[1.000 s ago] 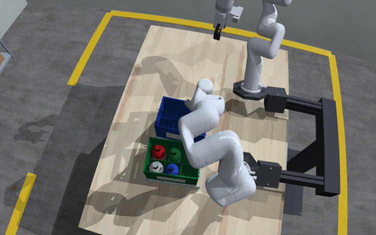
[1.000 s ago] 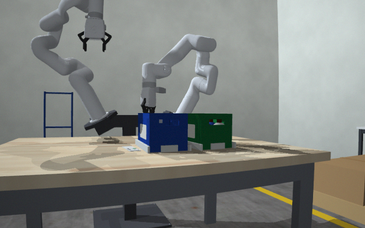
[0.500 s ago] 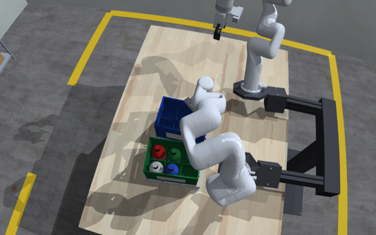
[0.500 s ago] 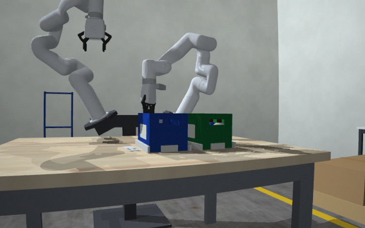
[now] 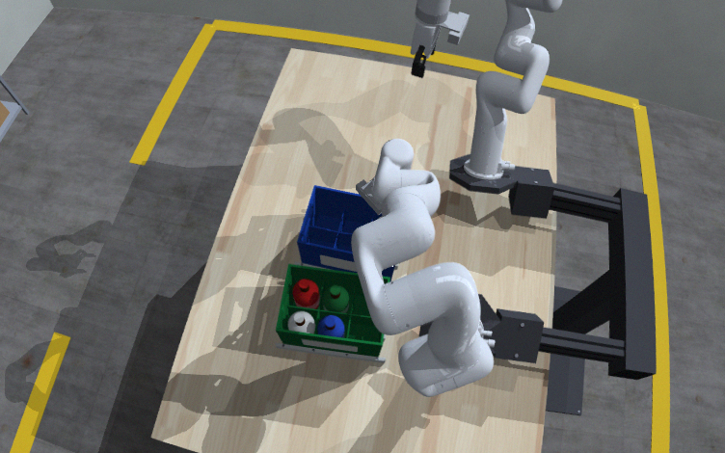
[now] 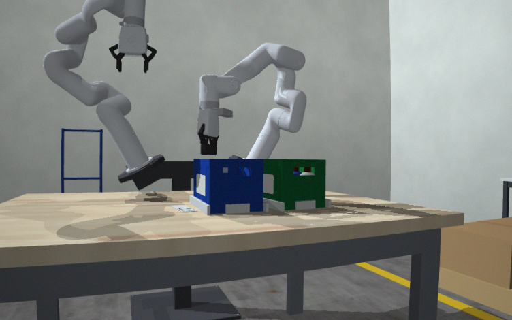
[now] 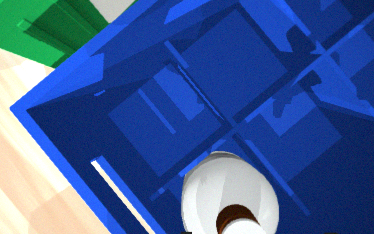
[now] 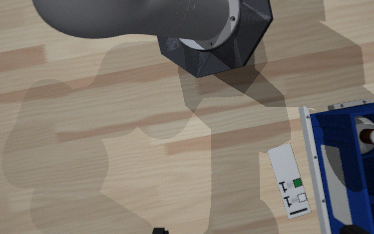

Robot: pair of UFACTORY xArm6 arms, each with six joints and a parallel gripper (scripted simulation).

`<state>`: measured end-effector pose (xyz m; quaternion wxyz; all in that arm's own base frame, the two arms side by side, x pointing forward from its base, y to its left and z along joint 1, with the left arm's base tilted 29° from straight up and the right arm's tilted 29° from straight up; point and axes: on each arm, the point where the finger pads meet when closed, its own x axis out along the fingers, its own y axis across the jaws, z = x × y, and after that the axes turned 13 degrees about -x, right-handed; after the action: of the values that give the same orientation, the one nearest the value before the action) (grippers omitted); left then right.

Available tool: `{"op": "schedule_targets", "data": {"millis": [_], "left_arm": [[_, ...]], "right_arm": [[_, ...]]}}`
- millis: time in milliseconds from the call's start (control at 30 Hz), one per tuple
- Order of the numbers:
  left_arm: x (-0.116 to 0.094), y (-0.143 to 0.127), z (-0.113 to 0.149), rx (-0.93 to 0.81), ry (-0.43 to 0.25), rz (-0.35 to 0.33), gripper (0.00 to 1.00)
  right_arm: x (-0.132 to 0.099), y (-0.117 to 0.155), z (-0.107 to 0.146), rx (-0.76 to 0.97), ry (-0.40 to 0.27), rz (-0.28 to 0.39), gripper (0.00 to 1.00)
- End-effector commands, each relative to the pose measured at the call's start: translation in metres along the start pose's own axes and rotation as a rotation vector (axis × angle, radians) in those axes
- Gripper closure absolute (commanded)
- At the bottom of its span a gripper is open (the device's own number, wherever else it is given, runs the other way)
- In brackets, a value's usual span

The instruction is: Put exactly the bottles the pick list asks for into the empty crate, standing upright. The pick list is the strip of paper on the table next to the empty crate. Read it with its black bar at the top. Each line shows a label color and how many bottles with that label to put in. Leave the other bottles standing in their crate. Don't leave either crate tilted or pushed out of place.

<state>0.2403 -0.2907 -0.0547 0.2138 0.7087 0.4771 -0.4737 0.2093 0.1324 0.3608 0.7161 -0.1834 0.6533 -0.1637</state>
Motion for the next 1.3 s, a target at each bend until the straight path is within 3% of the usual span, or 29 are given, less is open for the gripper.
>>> {"op": "schedule_targets", "data": {"millis": [0,467,1267], "left_arm": [[-0.014,0.001,0.0,-0.001,-0.002,0.004,0.35],[-0.035,0.001,0.0,-0.001,-0.002,0.004,0.35],[-0.035,-0.011,-0.103,-0.001,-0.001,0.004,0.35]], "right_arm": [[-0.001,0.0,0.0,0.001,-0.002,0.002,0.0],[-0.001,0.0,0.0,0.001,-0.002,0.002,0.0],[-0.001,0.0,0.0,0.001,-0.002,0.002,0.0]]}}
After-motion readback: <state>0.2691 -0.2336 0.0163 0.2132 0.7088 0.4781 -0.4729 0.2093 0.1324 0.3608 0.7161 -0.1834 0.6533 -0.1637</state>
